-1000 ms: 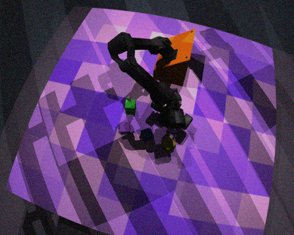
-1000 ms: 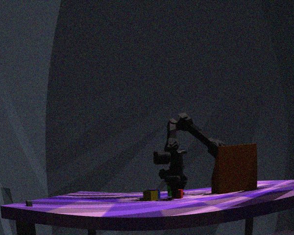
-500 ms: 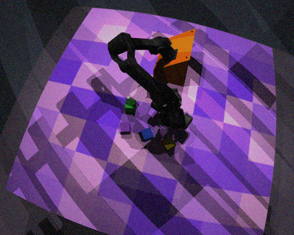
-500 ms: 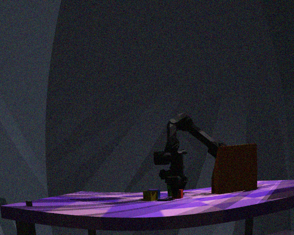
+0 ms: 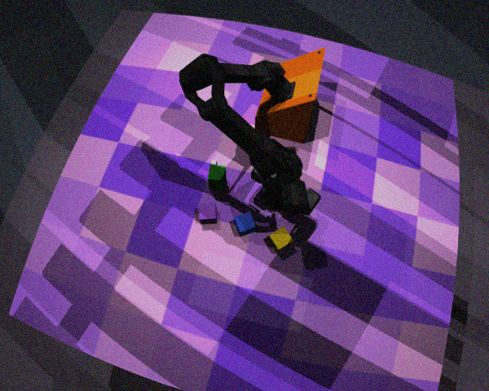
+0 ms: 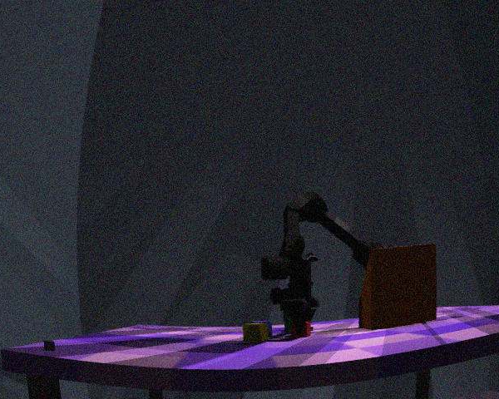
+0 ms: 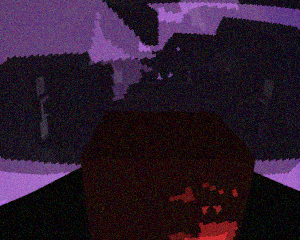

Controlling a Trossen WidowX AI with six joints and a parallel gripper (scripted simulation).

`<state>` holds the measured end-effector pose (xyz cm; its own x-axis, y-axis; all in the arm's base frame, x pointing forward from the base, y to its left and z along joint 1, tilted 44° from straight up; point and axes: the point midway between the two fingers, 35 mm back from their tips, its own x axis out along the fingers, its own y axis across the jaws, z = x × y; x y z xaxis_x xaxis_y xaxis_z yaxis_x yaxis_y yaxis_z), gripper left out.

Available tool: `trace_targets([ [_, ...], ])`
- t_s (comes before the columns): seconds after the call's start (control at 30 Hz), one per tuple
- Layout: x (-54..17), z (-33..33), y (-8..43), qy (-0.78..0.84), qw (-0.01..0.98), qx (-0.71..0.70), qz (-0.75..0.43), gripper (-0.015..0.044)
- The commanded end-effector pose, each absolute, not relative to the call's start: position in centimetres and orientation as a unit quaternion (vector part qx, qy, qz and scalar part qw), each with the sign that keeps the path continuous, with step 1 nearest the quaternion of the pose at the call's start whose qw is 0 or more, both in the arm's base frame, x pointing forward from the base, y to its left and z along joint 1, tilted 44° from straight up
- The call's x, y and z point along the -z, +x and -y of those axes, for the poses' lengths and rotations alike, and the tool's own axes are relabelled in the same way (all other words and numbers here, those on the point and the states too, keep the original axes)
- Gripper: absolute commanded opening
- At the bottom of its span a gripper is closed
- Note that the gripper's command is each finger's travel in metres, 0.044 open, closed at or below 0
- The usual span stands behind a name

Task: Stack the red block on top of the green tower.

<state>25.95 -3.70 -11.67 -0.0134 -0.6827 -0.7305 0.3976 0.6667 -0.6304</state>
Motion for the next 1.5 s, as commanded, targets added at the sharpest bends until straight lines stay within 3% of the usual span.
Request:
trace_targets([
  [0.0, 11.2, 3.4, 26.0, -0.123, 0.692, 0.39, -0.595, 0.0059],
  [0.1, 10.4, 2.4, 26.1, -0.122, 0.692, 0.389, -0.595, 0.0],
  [0.8, 3.1, -4.5, 26.2, -0.121, 0.693, 0.388, -0.596, 0.0],
  [1.1, 2.8, -4.2, 26.2, -0.12, 0.693, 0.387, -0.596, 0.0],
  [1.47, -2.0, 0.6, 27.8, -0.116, 0.695, 0.38, -0.6, 0.0],
])
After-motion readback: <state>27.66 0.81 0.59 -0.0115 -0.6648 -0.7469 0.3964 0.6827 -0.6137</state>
